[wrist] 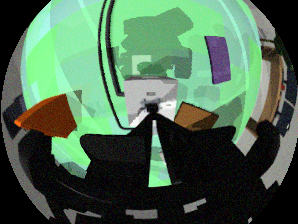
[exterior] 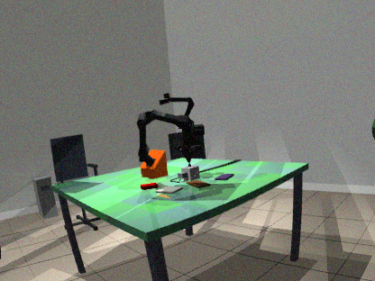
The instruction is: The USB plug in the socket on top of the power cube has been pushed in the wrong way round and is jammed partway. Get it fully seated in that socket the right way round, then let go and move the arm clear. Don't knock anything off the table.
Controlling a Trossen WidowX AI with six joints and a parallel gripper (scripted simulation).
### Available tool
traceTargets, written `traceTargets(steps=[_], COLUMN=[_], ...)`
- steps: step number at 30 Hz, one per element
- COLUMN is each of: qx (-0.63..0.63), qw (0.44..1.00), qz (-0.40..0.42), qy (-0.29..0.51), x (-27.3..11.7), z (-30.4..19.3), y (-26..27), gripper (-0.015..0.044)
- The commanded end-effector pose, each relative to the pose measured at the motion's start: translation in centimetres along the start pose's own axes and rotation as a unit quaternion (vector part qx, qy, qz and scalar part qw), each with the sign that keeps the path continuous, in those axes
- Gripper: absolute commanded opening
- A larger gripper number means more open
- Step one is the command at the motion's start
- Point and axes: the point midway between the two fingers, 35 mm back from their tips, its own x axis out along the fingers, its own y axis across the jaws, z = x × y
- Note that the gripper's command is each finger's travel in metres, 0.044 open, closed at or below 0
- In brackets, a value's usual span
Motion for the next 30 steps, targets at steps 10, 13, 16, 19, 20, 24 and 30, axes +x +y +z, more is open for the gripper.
traceTargets(steps=[10, 13, 16, 19, 20, 24, 30], qx=[-0.001, -0.001, 0.000, 0.000, 0.000, 0.000, 0.000], qw=[1.000, 1.000, 1.000, 1.000, 1.000, 1.000, 1.000], qz=[0.002, 0.002, 0.000, 0.000, 0.000, 0.000, 0.000], qy=[0.003, 0.003, 0.000, 0.000, 0.000, 0.000, 0.000], x=[0.32, 0.32, 0.00, 0.00, 0.00, 0.00, 0.00], z=[-0.14, -0.14, 0.00, 0.00, 0.00, 0.00, 0.00], y=[0.02, 0.02, 0.00, 0.00, 0.00, 0.00, 0.00], gripper=[0.0000, 0.0000, 0.0053, 0.0095, 0.0095, 0.0095, 0.0095])
